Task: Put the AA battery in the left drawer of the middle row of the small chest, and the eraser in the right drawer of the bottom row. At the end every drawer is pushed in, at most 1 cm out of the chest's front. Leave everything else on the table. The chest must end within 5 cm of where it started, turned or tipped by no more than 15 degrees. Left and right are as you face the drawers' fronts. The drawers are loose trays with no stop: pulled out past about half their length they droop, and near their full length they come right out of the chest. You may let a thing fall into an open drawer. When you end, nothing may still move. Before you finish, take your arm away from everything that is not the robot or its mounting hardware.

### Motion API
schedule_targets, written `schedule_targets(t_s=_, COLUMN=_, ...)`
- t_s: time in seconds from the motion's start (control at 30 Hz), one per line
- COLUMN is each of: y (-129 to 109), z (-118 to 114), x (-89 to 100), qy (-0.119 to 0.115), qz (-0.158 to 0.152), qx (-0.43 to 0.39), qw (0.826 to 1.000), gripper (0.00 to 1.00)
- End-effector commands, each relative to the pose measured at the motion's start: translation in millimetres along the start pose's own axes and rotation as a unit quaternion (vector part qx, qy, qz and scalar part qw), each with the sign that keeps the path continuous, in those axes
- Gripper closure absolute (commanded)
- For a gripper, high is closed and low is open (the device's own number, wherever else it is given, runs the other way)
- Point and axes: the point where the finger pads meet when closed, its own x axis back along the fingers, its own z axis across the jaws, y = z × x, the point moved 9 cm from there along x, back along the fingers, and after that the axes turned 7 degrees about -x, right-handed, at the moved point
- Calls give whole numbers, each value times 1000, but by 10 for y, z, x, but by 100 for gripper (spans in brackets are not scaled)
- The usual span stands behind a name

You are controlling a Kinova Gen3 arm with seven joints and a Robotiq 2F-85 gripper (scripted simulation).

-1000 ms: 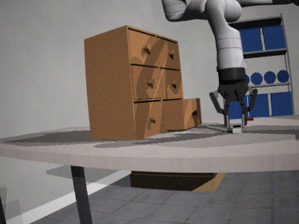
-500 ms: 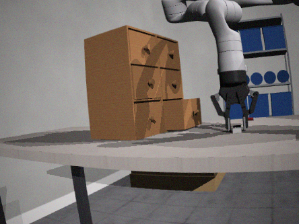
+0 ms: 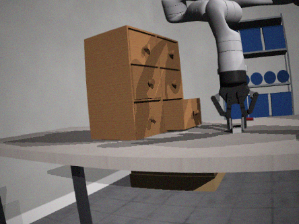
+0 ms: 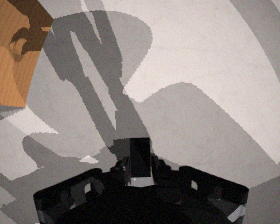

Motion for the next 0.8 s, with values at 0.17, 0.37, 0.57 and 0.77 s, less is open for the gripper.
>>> schedule_targets(t_s=0.17, y=3, z=-3, x=5, qy=0, qz=-1, qx=0, qw=1000, gripper=81)
schedule_targets(t_s=0.37, y=3, z=-3, x=5, qy=0, qz=-1, qx=0, qw=1000, gripper=81)
schedule_targets(t_s=0.57, y=3, z=-3, x=5, qy=0, qz=-1, qx=0, qw=1000, gripper=81)
schedule_targets(t_s=0.77, y=3, z=-3, x=76, qy=0, qz=0, qx=0, qw=1000, gripper=81)
